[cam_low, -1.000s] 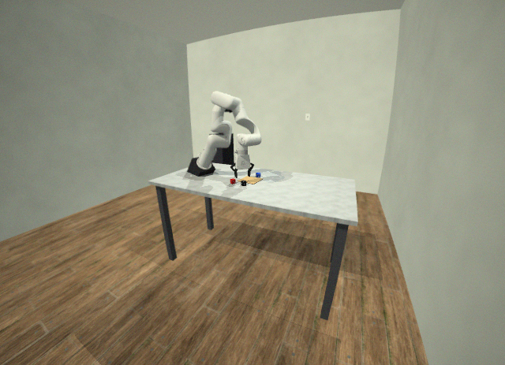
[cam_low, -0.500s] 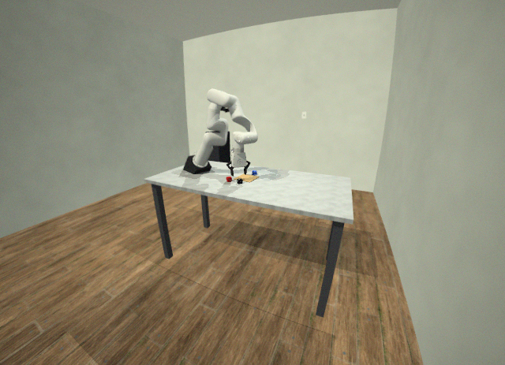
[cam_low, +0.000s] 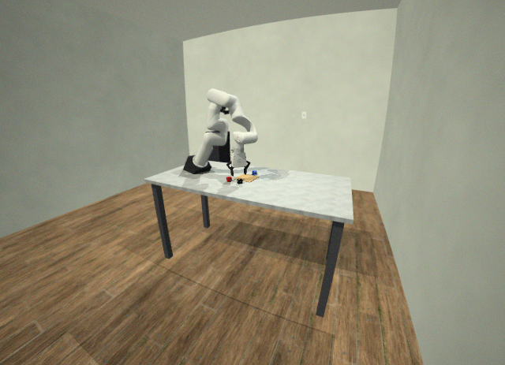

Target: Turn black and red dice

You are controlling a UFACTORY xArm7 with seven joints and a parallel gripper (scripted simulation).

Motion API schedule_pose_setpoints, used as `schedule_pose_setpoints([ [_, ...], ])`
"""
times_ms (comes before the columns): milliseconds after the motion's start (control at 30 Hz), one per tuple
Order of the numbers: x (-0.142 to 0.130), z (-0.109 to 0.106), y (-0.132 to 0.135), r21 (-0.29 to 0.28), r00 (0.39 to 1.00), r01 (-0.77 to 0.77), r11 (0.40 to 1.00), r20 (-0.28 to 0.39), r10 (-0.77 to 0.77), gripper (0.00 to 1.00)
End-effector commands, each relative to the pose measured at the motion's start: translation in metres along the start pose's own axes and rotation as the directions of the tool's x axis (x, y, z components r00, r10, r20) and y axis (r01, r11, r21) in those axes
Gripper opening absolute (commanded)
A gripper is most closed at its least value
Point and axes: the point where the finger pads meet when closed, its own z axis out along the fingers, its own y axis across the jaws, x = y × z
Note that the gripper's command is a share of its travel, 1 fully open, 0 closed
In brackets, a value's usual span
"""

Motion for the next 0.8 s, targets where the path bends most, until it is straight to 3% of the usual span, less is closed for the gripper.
schedule_pose_setpoints([
  [0,0.0,-0.001,0.0,-0.001,1.0,0.0,1.0,0.002,0.0,1.0],
  [167,0.009,-0.001,-0.008,-0.001,1.0,0.0,1.0,0.002,0.0,1.0],
  [500,0.054,0.0,-0.05,-0.001,1.0,0.0,1.0,0.002,0.0,1.0],
  [767,0.065,0.0,-0.059,-0.001,1.0,0.0,1.0,0.002,0.0,1.0],
])
